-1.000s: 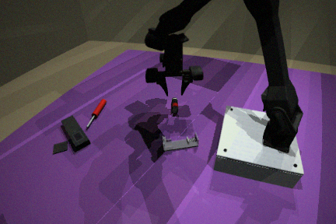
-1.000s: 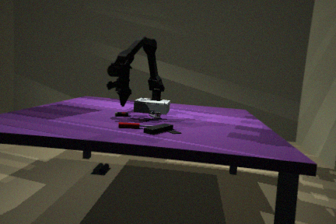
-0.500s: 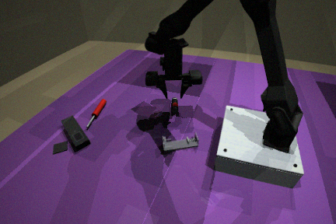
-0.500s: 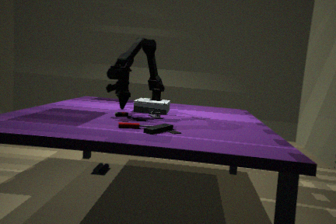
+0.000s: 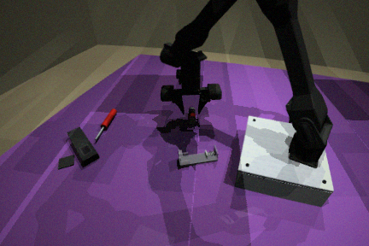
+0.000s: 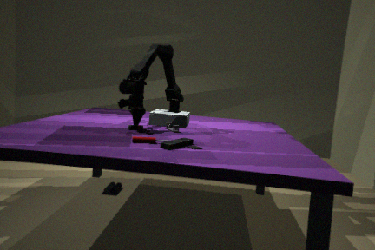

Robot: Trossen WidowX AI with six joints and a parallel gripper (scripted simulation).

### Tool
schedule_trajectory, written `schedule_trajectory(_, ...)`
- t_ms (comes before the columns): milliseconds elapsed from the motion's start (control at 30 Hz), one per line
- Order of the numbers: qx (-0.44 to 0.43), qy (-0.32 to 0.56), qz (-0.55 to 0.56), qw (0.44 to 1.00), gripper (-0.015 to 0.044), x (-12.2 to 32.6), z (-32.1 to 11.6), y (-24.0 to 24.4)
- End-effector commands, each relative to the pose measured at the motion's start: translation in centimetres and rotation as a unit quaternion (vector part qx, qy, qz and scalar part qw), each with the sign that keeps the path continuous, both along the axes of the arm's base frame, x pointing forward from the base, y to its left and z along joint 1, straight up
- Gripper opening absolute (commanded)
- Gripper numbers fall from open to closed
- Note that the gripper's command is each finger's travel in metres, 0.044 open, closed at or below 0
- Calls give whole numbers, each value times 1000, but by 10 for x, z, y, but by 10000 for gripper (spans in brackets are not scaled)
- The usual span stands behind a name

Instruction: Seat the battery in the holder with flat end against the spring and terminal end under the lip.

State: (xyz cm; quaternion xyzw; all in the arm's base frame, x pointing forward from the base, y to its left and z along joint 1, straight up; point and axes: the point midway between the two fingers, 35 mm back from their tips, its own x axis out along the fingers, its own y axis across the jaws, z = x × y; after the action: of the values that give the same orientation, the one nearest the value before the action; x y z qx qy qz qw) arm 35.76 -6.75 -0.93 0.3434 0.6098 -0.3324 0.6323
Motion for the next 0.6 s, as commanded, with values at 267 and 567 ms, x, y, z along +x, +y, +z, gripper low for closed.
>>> schedule_trajectory(267, 0, 7, -3, 1000, 129, -3, -14, 0)
schedule_trajectory(567, 0, 7, -3, 1000, 72, -3, -14, 0)
